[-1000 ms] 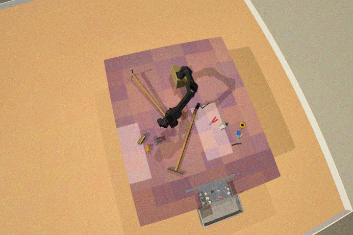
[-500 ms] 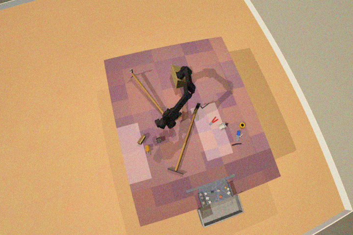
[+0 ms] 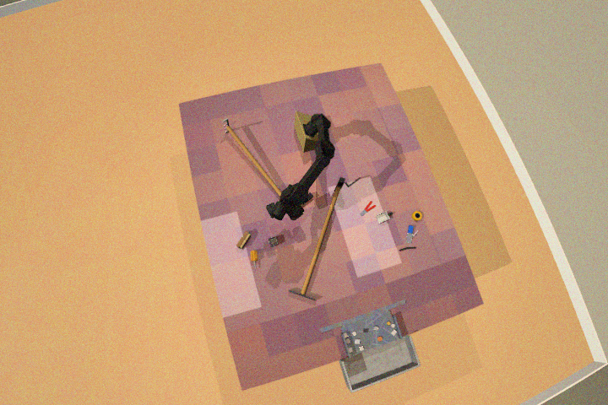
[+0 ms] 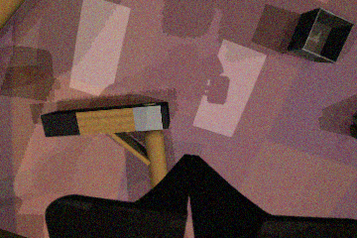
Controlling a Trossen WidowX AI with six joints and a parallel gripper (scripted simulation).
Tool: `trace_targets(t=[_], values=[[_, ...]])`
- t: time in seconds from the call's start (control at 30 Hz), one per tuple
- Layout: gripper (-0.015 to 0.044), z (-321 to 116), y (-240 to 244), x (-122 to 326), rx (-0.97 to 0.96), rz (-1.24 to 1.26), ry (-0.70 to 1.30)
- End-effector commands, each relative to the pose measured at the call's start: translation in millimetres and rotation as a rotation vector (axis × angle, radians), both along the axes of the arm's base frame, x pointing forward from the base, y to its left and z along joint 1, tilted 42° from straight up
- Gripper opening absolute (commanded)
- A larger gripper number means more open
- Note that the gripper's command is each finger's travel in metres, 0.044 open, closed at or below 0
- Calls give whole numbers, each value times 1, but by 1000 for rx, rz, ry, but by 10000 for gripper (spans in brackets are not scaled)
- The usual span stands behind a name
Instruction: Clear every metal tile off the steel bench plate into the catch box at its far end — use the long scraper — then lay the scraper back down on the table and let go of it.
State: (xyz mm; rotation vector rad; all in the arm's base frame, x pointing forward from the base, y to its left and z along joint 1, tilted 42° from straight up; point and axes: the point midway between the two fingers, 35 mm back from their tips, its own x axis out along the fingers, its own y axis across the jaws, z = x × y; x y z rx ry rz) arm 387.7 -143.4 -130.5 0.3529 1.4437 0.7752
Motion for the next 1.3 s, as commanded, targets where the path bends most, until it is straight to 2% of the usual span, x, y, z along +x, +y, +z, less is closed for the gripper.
trace_targets(t=[0.0, 0.53, 1.27], values=[[0, 14, -14, 2, -9, 3, -13], [0, 47, -39, 0, -13, 1, -16], [0, 76, 10, 67, -47, -300, 81]])
